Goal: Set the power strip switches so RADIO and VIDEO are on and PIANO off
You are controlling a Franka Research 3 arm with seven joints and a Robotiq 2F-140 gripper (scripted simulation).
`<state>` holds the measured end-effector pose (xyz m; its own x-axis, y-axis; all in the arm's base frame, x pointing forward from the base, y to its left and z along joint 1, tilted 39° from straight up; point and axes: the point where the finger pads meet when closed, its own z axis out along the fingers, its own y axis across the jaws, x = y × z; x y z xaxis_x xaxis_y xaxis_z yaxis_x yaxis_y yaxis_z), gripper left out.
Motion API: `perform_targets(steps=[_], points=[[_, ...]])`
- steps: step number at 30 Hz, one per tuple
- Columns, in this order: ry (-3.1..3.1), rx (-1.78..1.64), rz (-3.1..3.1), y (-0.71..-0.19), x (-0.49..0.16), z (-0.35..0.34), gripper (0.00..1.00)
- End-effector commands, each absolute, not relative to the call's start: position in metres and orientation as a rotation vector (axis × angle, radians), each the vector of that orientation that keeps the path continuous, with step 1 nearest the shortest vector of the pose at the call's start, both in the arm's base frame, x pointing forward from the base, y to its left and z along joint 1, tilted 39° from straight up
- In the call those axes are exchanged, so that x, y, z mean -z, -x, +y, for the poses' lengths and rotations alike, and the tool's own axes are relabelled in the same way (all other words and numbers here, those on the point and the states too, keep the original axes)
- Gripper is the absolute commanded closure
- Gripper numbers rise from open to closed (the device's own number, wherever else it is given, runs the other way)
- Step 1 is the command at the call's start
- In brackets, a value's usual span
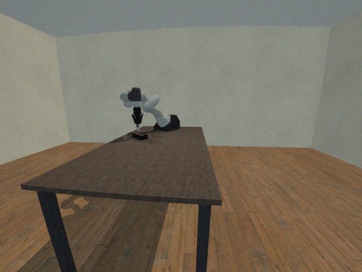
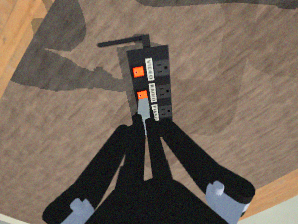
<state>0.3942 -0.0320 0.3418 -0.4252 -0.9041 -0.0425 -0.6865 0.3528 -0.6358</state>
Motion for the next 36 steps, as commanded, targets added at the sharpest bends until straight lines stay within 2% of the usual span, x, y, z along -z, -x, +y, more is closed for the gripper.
perform_targets(steps=[1,5,36], points=[[1.392,0.766,2.239,-0.403,-0.351,-0.014,1.00],[1.392,0.767,2.236,-0.412,-0.360,0.004,1.00],[1.392,0.767,2.236,-0.412,-0.360,0.004,1.00]])
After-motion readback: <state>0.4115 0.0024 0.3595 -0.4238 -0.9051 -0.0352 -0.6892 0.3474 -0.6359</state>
